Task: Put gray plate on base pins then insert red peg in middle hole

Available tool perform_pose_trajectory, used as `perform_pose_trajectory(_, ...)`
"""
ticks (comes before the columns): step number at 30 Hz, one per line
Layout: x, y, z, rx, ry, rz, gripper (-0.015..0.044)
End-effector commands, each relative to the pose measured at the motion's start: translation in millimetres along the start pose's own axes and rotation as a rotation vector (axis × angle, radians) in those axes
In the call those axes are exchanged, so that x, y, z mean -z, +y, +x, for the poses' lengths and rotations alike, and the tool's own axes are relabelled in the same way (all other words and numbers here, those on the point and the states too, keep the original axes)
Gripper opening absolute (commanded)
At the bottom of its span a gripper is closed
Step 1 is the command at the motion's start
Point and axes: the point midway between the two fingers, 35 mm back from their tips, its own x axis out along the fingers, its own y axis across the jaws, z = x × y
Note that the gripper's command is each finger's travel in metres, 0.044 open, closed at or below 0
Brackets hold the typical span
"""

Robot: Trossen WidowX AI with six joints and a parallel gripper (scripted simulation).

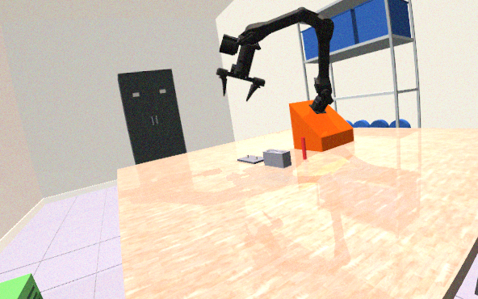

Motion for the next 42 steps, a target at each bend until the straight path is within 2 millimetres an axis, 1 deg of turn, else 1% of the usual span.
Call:
perform_pose_trajectory(1,66.5,-27.2,20.1,0.120,0.114,-0.181,0.0440)
perform_pose_trajectory(4,107.3,-49.9,29.6,0.198,0.187,-0.295,0.0440)
perform_pose_trajectory(7,145.5,-77.8,35.5,0.275,0.260,-0.402,0.0440)
perform_pose_trajectory(8,156.7,-88.0,36.3,0.299,0.282,-0.433,0.0440)
perform_pose_trajectory(9,163.6,-94.7,36.6,0.314,0.296,-0.453,0.0440)
perform_pose_trajectory(10,166.2,-97.2,36.7,0.320,0.301,-0.460,0.0440)
perform_pose_trajectory(16,166.4,-97.5,36.7,0.321,0.301,-0.461,0.0440)
perform_pose_trajectory(17,167.1,-98.3,39.3,0.321,0.301,-0.461,0.0440)
perform_pose_trajectory(18,169.0,-101.0,46.8,0.321,0.301,-0.462,0.0440)
perform_pose_trajectory(21,179.0,-118.7,85.5,0.321,0.303,-0.461,0.0440)
perform_pose_trajectory(22,180.7,-122.5,92.1,0.321,0.304,-0.461,0.0440)
perform_pose_trajectory(28,182.1,-126.3,93.1,0.321,0.305,-0.460,0.0440)
perform_pose_trajectory(32,185.2,-131.8,105.4,0.321,0.305,-0.460,0.0440)
perform_pose_trajectory(38,185.7,-132.6,107.5,0.321,0.305,-0.460,0.0440)
perform_pose_trajectory(42,187.2,-134.6,113.3,0.321,0.305,-0.460,0.0440)
